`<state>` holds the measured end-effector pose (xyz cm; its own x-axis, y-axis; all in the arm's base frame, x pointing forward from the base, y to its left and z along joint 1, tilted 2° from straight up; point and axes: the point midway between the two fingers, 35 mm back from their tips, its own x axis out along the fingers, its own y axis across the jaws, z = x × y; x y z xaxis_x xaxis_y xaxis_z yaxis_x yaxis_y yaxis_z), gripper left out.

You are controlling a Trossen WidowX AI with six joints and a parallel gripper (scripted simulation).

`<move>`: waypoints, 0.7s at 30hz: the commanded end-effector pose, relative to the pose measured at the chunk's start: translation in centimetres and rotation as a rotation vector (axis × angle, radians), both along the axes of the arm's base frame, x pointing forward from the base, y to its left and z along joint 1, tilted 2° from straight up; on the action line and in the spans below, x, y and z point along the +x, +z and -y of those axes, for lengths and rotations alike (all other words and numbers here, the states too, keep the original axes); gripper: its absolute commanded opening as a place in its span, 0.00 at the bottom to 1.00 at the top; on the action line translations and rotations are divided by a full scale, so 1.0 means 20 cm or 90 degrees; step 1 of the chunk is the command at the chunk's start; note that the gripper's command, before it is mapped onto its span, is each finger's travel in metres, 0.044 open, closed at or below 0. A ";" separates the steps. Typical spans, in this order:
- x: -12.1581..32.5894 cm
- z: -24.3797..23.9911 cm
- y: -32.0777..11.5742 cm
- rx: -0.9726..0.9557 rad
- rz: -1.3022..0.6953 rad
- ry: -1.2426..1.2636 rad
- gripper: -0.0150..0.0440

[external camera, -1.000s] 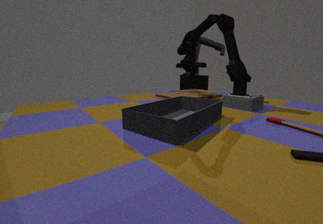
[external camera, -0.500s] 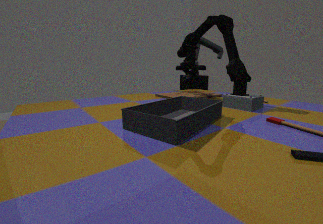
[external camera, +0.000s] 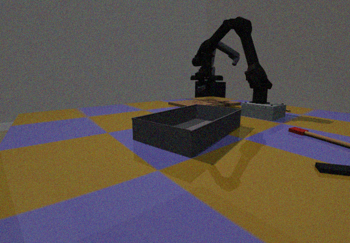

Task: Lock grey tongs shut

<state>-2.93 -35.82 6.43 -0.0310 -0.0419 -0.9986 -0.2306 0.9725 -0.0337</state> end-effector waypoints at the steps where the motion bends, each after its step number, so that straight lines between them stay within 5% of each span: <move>1: 0.00 0.00 -0.02 -0.004 0.001 0.003 0.00; 16: 0.00 0.00 -0.11 -0.003 0.001 0.003 0.00; 21: 0.00 -0.01 -0.11 0.002 0.000 0.000 0.22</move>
